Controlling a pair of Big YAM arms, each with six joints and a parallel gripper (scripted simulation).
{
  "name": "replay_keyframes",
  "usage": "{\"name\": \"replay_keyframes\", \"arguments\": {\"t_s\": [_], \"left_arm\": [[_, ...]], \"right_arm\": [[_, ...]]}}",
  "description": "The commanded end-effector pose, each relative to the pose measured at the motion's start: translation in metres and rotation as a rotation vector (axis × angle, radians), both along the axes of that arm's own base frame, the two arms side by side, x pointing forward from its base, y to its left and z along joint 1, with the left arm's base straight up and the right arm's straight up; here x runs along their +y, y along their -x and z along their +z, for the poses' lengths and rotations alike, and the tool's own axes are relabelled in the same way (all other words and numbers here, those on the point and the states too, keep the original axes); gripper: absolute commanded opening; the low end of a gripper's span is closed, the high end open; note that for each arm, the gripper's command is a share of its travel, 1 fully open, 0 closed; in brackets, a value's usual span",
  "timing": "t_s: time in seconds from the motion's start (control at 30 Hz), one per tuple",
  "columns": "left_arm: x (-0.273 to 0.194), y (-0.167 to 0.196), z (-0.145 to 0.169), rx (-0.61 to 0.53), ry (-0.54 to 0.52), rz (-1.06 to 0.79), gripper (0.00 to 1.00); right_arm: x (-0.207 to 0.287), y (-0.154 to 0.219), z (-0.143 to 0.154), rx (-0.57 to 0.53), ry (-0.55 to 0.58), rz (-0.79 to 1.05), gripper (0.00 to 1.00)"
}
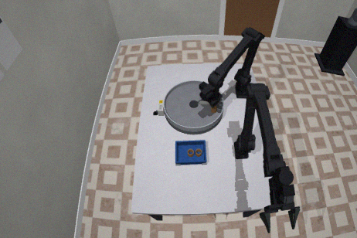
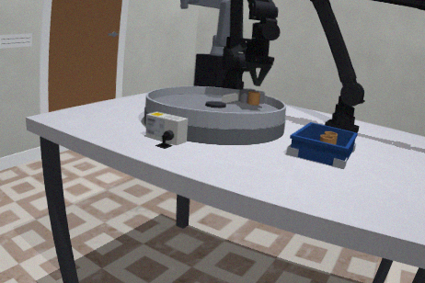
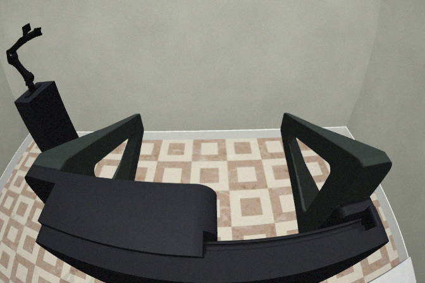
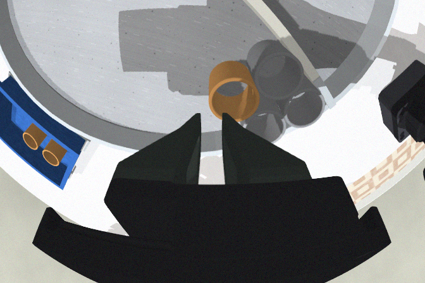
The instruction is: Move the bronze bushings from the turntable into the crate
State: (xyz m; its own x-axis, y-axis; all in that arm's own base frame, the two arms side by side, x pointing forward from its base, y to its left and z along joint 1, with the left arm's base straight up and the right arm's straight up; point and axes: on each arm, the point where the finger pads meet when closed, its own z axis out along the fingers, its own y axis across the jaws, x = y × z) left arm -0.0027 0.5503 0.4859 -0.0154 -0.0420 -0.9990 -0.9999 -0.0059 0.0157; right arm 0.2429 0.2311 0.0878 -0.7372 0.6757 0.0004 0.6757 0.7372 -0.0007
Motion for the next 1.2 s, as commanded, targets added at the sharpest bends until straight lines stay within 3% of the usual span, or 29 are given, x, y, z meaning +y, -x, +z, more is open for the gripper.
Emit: {"name": "replay_keyframes", "arguments": {"t_s": [0.0, 0.23, 0.27, 0.3, 0.43, 1.17], "left_arm": [[-0.005, 0.003, 0.015, -0.015, -0.042, 0.005, 1.00], [-0.005, 0.003, 0.015, -0.015, -0.042, 0.005, 1.00], [-0.005, 0.003, 0.015, -0.015, -0.042, 0.005, 1.00], [-0.005, 0.003, 0.015, -0.015, -0.042, 0.005, 1.00], [-0.005, 0.003, 0.015, -0.015, -0.042, 0.005, 1.00], [-0.005, 0.003, 0.015, -0.015, -0.042, 0.005, 1.00]], "right_arm": [[0.006, 0.001, -0.014, 0.000, -0.002, 0.010, 0.15], [0.006, 0.001, -0.023, 0.000, -0.002, 0.010, 0.15], [0.019, -0.012, -0.001, -0.048, -0.049, 0.010, 0.15], [0.019, -0.012, 0.000, -0.051, -0.051, 0.010, 0.15], [0.017, -0.010, -0.010, -0.024, -0.025, 0.010, 0.15], [0.017, -0.010, -0.008, -0.029, -0.029, 0.011, 0.15]]}}
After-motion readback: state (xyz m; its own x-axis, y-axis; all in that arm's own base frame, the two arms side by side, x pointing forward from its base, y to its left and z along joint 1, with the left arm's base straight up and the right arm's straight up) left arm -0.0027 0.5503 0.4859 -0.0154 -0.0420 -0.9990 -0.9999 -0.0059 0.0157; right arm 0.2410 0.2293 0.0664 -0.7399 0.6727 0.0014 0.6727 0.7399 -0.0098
